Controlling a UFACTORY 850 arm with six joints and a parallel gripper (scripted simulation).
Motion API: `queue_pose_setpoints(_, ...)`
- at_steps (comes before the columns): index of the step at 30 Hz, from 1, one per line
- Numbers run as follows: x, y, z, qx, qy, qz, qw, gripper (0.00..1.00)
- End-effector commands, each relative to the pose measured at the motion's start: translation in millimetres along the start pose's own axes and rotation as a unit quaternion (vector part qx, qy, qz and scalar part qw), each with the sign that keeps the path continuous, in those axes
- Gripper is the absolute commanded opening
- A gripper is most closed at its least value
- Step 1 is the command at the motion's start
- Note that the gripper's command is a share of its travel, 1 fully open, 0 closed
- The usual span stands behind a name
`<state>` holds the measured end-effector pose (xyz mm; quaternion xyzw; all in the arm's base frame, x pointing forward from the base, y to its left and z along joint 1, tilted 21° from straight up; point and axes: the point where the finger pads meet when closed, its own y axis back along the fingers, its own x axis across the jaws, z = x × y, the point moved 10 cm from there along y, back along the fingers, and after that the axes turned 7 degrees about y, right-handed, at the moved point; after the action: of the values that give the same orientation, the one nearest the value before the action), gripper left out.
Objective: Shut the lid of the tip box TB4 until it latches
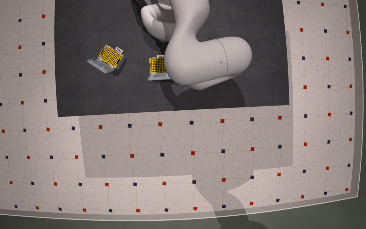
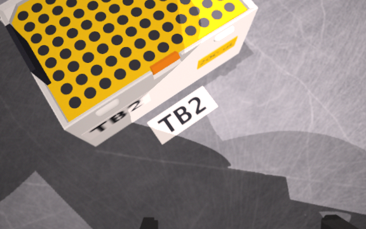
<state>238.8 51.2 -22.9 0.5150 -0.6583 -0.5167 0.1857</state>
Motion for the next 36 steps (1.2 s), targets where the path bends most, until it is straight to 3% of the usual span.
queue_pose_setpoints(1, 0, 0, 0, 0.0, 0.0, 0.0, 1.0, 1.0)
queue_pose_setpoints(27, 0, 0, 0, 0.0, 0.0, 0.0, 1.0, 1.0)
queue_pose_setpoints(36, 2, 44, -11, 0.0, 0.0, 0.0, 1.0, 1.0)
